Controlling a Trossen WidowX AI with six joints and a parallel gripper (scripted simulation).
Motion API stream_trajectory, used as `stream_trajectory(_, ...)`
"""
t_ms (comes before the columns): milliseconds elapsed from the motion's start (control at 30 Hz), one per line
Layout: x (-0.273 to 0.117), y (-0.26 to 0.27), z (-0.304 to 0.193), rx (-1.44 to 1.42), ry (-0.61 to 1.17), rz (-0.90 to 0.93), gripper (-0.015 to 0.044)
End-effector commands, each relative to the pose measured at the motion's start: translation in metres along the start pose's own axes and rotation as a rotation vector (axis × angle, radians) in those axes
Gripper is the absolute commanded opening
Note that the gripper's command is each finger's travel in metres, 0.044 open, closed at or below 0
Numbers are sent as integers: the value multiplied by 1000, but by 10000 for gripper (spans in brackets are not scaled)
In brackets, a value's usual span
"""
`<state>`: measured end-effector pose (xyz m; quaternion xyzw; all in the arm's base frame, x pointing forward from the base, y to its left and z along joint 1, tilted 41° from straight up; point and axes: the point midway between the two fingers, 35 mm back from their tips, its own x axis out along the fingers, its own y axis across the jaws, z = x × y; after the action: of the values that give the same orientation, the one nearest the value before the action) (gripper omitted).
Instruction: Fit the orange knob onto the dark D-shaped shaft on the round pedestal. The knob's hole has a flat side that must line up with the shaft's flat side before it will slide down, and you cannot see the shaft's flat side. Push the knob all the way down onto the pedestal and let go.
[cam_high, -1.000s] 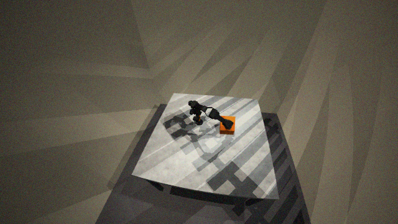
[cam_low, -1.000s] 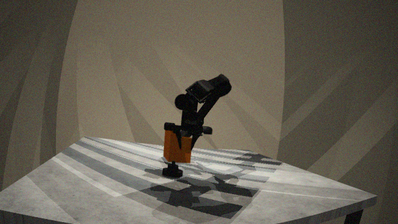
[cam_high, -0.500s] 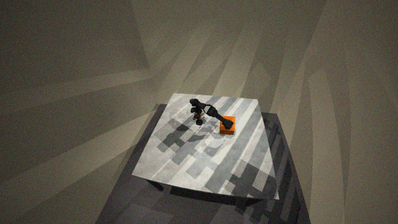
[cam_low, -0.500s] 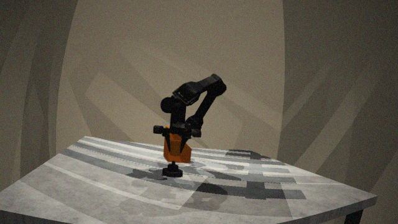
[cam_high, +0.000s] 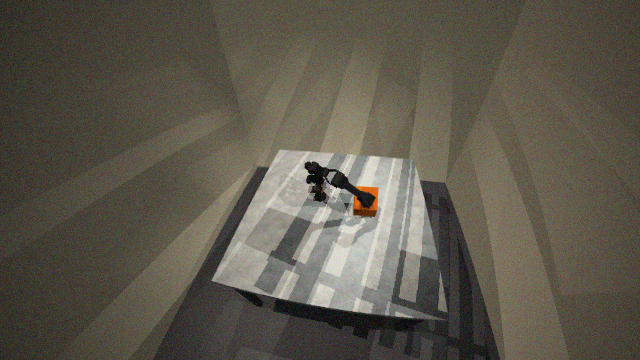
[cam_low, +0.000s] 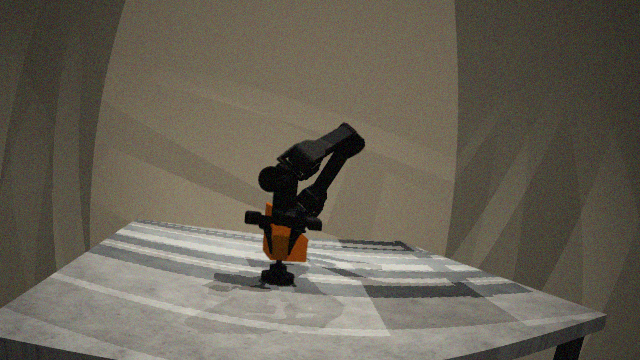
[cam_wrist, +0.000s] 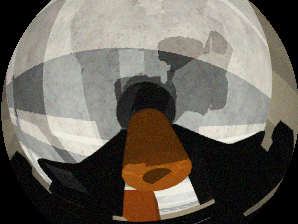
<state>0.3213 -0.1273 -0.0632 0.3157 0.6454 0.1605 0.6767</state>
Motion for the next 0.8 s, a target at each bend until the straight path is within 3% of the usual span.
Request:
stream_trajectory(0, 3, -1, -2, 14, 2, 8, 0)
stream_trajectory(767, -1, 1, -1, 1, 2, 8, 0)
